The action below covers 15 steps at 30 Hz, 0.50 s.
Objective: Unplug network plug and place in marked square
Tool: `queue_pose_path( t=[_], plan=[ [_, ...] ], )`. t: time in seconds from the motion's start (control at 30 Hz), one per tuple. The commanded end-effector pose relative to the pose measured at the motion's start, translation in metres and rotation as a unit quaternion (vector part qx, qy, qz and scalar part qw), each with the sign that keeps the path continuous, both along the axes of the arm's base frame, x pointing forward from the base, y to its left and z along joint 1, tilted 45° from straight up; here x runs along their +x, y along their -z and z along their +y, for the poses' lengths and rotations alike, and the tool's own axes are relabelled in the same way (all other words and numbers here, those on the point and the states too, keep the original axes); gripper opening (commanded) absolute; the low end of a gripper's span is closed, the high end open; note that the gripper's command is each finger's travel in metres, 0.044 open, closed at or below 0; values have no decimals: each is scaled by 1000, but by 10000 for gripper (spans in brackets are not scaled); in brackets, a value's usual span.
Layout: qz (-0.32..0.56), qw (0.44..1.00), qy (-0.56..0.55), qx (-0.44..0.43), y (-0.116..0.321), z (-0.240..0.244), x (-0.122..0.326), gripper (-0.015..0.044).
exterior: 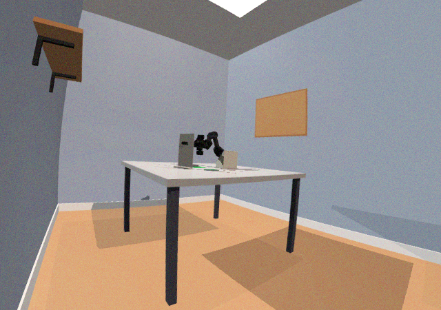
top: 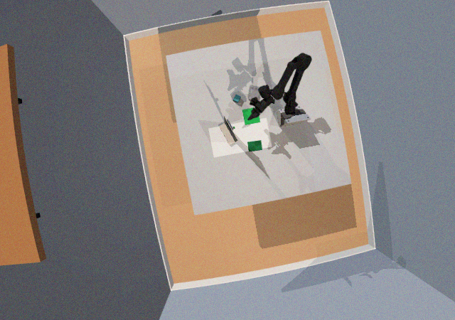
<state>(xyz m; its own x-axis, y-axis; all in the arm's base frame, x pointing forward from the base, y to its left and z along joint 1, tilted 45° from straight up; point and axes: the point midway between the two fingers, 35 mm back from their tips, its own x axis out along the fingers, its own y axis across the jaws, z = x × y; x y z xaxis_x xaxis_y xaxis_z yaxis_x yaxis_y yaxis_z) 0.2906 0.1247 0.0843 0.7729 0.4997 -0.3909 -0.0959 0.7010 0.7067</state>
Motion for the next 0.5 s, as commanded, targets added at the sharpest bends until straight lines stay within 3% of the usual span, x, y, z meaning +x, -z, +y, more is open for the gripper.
queue_pose_path(
  t=[0.0,0.47],
  plan=[
    [-1,1000,0,4,-1,4,11,156],
    [-2,1000,0,4,10,19,47,156]
  ],
)
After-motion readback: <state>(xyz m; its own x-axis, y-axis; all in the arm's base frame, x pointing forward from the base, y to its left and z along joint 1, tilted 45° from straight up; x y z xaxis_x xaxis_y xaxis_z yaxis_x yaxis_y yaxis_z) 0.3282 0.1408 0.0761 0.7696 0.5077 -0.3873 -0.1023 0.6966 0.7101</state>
